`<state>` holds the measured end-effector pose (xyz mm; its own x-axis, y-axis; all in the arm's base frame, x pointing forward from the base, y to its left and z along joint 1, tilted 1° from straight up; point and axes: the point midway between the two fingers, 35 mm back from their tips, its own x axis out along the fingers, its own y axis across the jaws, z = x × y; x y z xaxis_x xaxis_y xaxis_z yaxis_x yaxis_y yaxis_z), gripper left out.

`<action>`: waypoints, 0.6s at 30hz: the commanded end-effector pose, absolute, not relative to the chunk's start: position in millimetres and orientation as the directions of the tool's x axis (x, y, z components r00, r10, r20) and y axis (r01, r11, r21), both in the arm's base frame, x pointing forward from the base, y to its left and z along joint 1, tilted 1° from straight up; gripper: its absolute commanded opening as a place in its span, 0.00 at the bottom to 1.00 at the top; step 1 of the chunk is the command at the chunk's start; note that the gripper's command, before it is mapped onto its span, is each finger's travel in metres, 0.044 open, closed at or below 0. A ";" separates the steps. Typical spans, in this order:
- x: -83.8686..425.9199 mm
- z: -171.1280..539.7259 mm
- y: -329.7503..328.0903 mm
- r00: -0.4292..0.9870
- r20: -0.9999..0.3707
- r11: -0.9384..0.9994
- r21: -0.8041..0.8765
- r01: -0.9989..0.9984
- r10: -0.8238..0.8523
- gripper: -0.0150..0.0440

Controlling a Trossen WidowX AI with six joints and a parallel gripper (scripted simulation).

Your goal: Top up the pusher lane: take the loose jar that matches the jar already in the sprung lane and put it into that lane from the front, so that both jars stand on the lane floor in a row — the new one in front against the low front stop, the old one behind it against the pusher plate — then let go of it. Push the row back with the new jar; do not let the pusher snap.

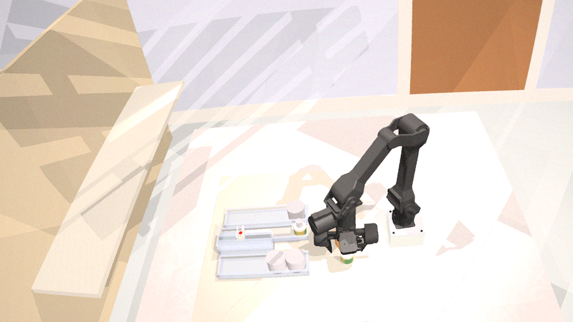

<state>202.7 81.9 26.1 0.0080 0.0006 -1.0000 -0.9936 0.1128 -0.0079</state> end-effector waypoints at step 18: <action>200.7 -1.8 80.0 0.001 -1.000 0.108 -0.001 -0.994 -0.008 0.82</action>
